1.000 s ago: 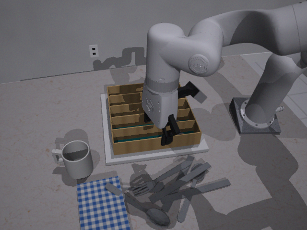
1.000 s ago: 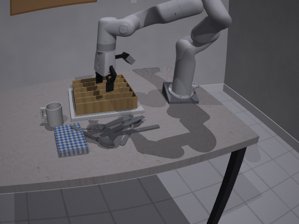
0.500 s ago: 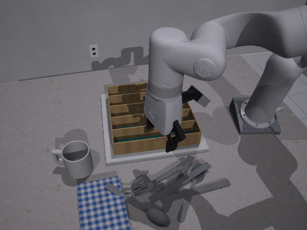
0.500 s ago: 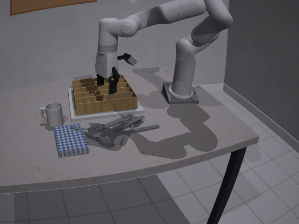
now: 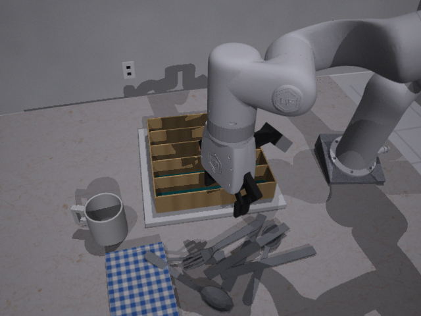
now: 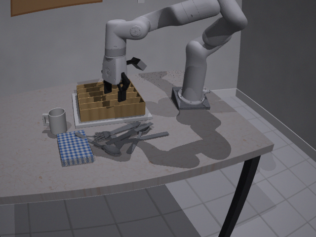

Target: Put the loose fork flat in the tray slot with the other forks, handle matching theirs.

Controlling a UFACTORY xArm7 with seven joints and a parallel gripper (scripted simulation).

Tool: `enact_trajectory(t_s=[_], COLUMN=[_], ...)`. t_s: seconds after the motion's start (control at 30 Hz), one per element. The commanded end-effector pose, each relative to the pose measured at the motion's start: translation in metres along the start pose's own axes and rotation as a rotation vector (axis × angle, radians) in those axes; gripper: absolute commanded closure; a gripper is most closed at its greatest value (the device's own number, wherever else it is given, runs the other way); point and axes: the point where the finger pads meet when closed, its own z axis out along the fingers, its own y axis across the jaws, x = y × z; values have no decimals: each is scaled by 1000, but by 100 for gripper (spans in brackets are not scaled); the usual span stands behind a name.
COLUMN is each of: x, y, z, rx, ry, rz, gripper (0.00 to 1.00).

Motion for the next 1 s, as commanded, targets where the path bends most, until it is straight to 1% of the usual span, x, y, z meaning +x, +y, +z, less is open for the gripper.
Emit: enact_trajectory(t_s=[0.0,0.67,0.83,0.97], x=[-1,-1,-2,-4], y=[2,2,2,2], z=[-1,-1,0,1], rx=[-1,-2,-2,-1], ry=[-3,-3,-3,-4], rz=[-4,-18,-98,-234], gripper=[0,0,0,0])
